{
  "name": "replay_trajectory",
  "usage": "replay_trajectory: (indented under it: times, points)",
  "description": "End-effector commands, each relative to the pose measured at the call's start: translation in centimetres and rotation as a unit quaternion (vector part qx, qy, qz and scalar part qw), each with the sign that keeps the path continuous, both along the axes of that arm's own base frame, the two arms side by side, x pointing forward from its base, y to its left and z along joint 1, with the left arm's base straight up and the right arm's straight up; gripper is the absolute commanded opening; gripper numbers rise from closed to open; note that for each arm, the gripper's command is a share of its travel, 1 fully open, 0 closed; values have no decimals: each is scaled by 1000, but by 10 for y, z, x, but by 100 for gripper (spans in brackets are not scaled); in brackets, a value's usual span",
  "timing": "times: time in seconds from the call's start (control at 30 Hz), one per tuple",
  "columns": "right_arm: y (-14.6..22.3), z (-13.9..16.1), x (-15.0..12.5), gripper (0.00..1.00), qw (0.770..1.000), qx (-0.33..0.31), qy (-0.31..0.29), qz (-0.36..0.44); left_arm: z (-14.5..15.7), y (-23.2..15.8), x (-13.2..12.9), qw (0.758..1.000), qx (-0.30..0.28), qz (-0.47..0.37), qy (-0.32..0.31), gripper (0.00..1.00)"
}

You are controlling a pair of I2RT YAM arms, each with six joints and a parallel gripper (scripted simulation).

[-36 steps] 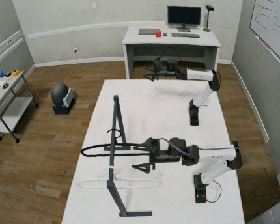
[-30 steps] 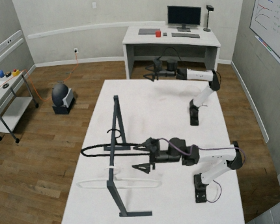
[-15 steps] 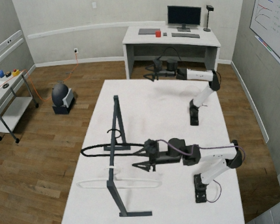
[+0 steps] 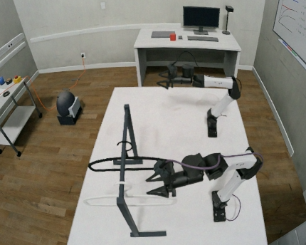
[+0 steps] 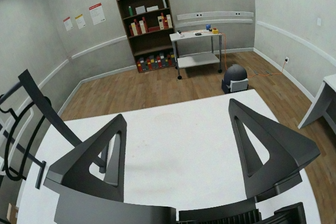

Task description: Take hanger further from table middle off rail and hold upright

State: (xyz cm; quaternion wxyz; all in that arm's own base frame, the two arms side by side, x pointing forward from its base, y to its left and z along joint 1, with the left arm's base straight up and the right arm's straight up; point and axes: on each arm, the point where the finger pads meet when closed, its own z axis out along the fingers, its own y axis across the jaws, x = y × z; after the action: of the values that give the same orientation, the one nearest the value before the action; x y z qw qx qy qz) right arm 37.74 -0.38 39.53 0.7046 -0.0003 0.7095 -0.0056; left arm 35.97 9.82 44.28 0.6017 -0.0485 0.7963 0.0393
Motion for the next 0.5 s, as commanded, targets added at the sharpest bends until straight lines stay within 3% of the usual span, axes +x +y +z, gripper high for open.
replay_trajectory:
  times: [0.0, 0.47]
  points:
    - [0, 7, -2, 100, 1000, -1, -9, 0, -10, -10, -3, 999, -3, -25, 37, 54]
    - [0, 7, -2, 100, 1000, -1, -9, 0, -12, -9, 3, 999, -2, -22, 38, 54]
